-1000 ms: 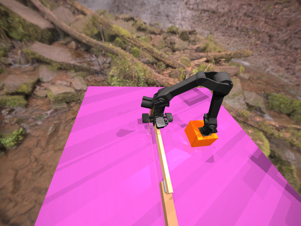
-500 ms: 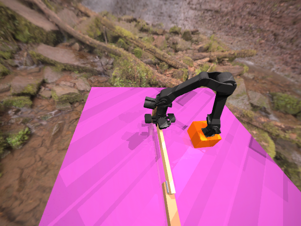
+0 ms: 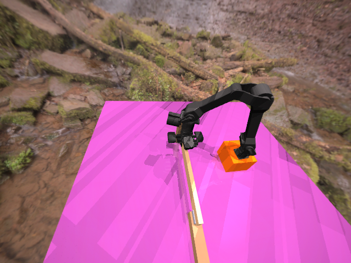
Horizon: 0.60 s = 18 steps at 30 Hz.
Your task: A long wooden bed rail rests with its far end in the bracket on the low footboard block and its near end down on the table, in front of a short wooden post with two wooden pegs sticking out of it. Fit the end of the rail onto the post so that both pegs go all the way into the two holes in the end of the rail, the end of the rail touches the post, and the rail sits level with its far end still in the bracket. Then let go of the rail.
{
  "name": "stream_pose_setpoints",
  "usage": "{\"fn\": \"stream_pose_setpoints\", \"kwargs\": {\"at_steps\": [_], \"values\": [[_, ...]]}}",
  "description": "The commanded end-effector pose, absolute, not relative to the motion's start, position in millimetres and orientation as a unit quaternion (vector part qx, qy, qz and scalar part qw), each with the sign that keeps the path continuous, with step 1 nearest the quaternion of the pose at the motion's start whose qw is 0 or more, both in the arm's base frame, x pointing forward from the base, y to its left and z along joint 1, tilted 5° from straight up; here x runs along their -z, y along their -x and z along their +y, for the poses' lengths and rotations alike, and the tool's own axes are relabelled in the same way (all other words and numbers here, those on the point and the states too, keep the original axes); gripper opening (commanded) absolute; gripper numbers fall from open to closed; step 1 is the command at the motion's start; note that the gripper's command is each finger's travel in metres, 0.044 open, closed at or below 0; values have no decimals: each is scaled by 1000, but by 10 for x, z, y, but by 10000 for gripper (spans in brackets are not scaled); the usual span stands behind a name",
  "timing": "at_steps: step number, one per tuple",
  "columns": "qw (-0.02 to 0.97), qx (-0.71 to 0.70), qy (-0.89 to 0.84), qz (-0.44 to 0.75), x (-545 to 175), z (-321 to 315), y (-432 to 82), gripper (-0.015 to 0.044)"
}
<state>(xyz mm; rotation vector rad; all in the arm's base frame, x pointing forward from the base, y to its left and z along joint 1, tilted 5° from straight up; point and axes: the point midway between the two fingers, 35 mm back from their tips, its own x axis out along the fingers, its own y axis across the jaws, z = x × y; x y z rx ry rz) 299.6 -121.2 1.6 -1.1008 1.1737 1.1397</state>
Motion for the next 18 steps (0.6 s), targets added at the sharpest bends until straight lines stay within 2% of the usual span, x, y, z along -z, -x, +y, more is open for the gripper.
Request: {"fn": "stream_pose_setpoints", "kwargs": {"at_steps": [1, 18], "values": [[552, -480, 467, 497, -7, -1253, -2994, 0], [552, -480, 467, 497, -26, -1257, -2990, 0]]}}
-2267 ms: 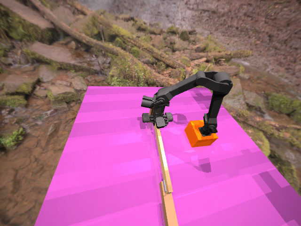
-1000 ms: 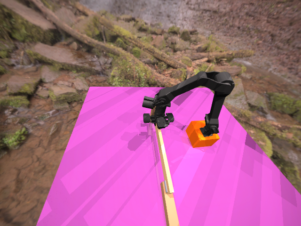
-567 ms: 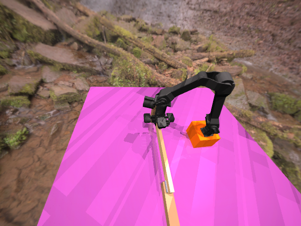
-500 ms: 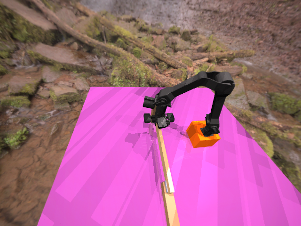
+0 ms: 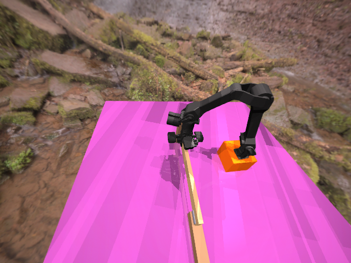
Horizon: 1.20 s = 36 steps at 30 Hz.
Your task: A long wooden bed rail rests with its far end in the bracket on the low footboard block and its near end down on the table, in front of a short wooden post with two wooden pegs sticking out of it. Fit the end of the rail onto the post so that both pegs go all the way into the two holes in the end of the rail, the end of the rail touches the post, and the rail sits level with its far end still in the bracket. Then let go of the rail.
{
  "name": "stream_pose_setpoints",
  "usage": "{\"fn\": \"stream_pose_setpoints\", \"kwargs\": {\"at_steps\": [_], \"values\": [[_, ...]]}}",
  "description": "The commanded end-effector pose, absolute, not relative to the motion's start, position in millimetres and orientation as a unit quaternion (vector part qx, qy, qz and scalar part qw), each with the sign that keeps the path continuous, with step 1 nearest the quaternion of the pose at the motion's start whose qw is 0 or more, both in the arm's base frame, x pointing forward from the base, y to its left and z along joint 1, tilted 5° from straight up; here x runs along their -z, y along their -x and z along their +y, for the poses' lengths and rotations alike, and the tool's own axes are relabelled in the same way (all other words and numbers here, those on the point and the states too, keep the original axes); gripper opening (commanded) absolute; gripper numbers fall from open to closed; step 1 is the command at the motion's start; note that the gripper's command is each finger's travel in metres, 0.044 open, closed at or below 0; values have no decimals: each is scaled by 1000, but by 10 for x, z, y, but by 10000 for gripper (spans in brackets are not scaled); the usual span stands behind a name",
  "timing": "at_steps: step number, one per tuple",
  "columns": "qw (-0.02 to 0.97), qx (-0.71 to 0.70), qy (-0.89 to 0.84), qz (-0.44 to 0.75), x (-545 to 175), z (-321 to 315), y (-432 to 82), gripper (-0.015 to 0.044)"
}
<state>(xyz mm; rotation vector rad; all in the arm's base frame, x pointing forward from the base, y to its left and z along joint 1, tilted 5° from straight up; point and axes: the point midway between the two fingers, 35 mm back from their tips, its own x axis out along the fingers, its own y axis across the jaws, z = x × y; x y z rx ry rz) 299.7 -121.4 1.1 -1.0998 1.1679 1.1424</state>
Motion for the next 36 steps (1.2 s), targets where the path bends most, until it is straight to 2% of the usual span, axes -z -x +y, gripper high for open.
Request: {"fn": "stream_pose_setpoints", "kwargs": {"at_steps": [1, 36], "values": [[552, -480, 467, 497, -28, -1258, -2990, 0], [552, -479, 467, 497, -49, -1290, -2988, 0]]}}
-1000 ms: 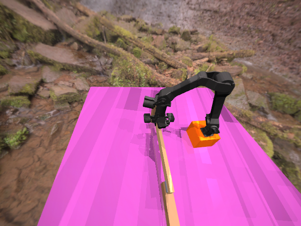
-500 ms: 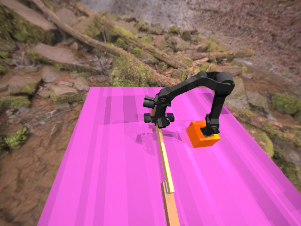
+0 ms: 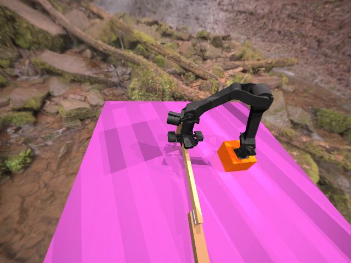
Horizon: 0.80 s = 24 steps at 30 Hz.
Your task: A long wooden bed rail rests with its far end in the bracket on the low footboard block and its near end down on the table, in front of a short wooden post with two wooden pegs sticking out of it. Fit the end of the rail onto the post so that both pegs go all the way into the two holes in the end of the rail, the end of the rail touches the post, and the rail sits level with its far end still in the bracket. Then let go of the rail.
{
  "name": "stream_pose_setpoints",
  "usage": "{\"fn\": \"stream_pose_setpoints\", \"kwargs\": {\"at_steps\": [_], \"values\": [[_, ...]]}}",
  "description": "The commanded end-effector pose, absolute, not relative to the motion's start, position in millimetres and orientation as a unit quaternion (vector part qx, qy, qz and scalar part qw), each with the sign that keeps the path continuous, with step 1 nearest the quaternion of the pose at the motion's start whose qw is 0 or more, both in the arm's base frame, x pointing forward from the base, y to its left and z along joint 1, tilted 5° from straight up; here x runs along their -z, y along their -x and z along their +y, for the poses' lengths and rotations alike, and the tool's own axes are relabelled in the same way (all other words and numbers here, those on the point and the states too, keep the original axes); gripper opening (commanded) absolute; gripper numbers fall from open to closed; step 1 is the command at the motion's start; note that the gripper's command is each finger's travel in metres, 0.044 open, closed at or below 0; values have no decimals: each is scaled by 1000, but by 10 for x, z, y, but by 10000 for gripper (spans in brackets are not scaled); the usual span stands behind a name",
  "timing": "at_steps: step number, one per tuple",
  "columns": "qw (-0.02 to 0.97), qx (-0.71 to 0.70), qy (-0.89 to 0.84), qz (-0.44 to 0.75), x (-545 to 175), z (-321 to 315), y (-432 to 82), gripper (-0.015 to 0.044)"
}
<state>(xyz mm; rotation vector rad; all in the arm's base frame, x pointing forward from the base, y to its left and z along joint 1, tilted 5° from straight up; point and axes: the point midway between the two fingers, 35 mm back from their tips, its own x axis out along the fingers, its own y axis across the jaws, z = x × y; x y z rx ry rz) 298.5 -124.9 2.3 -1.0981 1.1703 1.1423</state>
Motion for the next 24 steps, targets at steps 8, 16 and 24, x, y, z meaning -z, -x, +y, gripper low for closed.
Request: {"fn": "stream_pose_setpoints", "kwargs": {"at_steps": [8, 16, 24], "values": [[552, -479, 467, 497, -40, -1298, -2988, 0], [552, -479, 467, 497, -30, -1308, -2988, 0], [552, -479, 467, 497, -22, -1325, -2987, 0]]}}
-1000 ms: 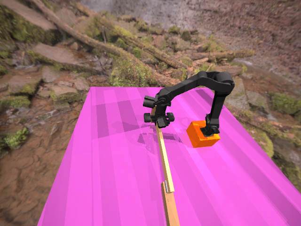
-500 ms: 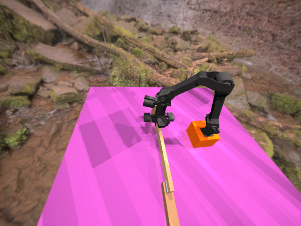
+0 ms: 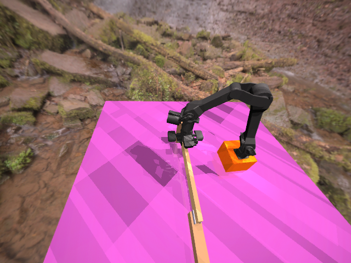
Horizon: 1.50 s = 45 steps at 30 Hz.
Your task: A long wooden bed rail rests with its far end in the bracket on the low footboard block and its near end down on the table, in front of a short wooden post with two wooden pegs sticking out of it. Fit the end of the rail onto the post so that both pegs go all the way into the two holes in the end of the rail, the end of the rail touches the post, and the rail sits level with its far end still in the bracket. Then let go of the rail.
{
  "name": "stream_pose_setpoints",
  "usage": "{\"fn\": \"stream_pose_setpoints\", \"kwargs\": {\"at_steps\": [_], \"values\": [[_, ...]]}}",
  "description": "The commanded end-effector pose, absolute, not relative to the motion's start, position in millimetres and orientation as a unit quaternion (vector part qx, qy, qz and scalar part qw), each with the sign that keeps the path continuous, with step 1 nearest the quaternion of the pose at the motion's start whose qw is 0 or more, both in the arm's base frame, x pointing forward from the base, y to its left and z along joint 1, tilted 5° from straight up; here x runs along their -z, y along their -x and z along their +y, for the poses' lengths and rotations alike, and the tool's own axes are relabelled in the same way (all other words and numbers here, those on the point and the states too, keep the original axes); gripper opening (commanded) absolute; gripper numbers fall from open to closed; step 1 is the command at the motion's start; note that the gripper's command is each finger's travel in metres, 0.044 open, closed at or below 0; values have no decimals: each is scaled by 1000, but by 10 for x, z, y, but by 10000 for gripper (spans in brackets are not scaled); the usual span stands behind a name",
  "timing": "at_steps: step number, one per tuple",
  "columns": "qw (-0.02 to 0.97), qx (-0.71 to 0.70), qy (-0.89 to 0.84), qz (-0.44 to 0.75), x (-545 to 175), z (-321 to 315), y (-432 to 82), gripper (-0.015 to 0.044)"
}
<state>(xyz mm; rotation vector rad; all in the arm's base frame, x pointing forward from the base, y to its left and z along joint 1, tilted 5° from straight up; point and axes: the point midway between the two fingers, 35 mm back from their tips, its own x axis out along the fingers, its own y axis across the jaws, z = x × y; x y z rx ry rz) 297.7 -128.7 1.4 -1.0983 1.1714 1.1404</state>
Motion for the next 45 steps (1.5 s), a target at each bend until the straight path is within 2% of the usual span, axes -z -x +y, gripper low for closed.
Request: {"fn": "stream_pose_setpoints", "kwargs": {"at_steps": [1, 10, 27, 45], "values": [[552, -479, 467, 497, -21, -1328, -2987, 0], [552, -479, 467, 497, -18, -1353, -2986, 0], [553, -482, 465, 496, -8, -1317, -2974, 440], [553, -480, 467, 496, -328, -1035, -2993, 440]]}}
